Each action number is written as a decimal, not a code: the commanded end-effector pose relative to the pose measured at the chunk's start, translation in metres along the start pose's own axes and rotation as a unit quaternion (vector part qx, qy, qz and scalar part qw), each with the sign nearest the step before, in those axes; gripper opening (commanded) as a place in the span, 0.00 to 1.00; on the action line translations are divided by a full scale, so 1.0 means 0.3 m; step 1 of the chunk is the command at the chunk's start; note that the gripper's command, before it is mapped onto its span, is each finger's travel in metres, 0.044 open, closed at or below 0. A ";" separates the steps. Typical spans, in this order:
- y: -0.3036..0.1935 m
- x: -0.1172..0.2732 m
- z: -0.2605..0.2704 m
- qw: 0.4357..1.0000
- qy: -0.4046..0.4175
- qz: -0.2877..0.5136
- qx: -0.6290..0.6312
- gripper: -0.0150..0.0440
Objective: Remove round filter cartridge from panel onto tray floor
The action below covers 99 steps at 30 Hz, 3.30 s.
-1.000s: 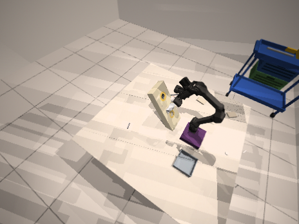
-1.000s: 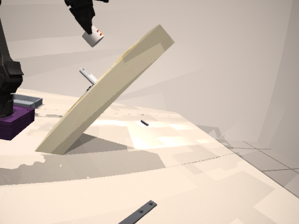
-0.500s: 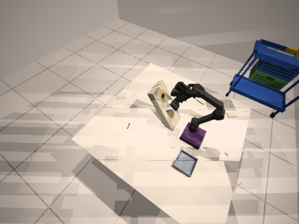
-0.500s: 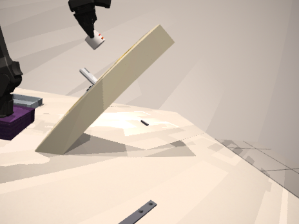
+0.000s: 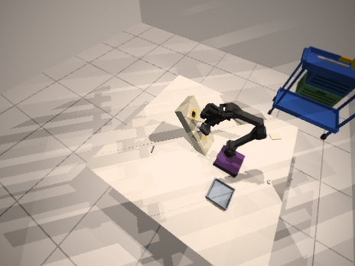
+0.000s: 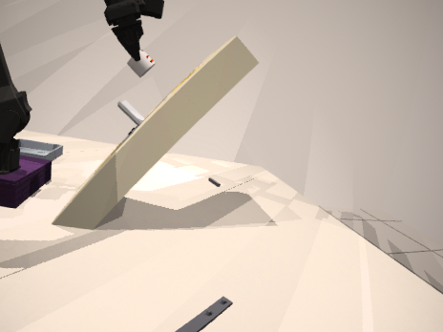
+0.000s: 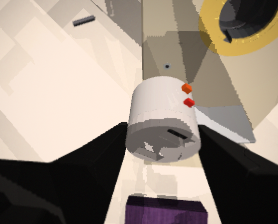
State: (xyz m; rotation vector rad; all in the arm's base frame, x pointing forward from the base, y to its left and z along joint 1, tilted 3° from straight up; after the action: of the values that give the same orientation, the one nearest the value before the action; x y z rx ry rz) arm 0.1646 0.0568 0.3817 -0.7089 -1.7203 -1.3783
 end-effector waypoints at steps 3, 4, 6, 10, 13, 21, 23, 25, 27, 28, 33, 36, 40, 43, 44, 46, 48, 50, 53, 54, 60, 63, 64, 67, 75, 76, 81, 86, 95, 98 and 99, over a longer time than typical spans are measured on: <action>-0.003 -0.008 0.042 0.999 0.024 -0.008 0.045 0.25; -0.004 -0.010 0.053 0.998 0.030 -0.010 0.056 0.25; -0.008 -0.013 0.075 0.996 0.041 -0.013 0.076 0.25; -0.015 -0.018 0.120 0.991 0.065 -0.019 0.120 0.25; -0.023 -0.021 0.154 0.985 0.083 -0.023 0.152 0.25; -0.052 -0.024 0.243 0.962 0.132 -0.034 0.238 0.25; -0.061 -0.023 0.265 0.954 0.143 -0.038 0.259 0.25; -0.071 -0.022 0.287 0.946 0.155 -0.041 0.280 0.25; -0.081 -0.021 0.308 0.938 0.167 -0.044 0.301 0.25; -0.087 -0.020 0.319 0.933 0.173 -0.046 0.311 0.25; -0.118 -0.015 0.370 0.909 0.202 -0.054 0.361 0.25; -0.139 -0.010 0.400 0.892 0.219 -0.059 0.391 0.25; -0.169 -0.003 0.438 0.868 0.241 -0.066 0.429 0.25; -0.193 0.003 0.465 0.848 0.258 -0.072 0.457 0.25; -0.200 0.005 0.472 0.843 0.262 -0.073 0.464 0.25; -0.206 0.007 0.478 0.838 0.266 -0.074 0.470 0.25; -0.206 0.007 0.478 0.838 0.266 -0.074 0.470 0.25; -0.208 0.006 0.480 0.837 0.266 -0.074 0.471 0.25; -0.233 -0.008 0.507 0.827 0.274 -0.076 0.485 0.25; -0.245 -0.013 0.518 0.822 0.278 -0.077 0.491 0.25; -0.319 -0.045 0.579 0.792 0.298 -0.081 0.526 0.25; -0.357 -0.059 0.605 0.778 0.307 -0.084 0.542 0.25; -0.370 -0.063 0.613 0.772 0.310 -0.085 0.548 0.25; -0.411 -0.076 0.635 0.757 0.319 -0.088 0.563 0.25; -0.526 -0.109 0.681 0.715 0.341 -0.094 0.603 0.25; -0.541 -0.113 0.686 0.710 0.344 -0.094 0.607 0.25; -0.619 -0.132 0.704 0.682 0.358 -0.097 0.630 0.25; -0.704 -0.151 0.713 0.652 0.372 -0.099 0.653 0.25; -0.798 -0.176 0.713 0.618 0.386 -0.101 0.677 0.25; -0.815 -0.206 0.725 0.618 0.386 -0.101 0.677 0.25; -0.823 -0.220 0.729 0.618 0.386 -0.101 0.677 0.25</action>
State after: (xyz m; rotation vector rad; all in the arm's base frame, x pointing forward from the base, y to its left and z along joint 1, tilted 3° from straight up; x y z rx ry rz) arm -0.0549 0.2091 0.1905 0.8591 -1.5074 -0.0572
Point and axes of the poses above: the point midway between the two fingers, 35 mm back from their tips, its own x axis back along the fingers, its own z axis across the jaws, y = z × x, the point moved 10 cm from there along x, back along the fingers, and after that the axes turned 14 degrees about x, right-handed, at the moved point
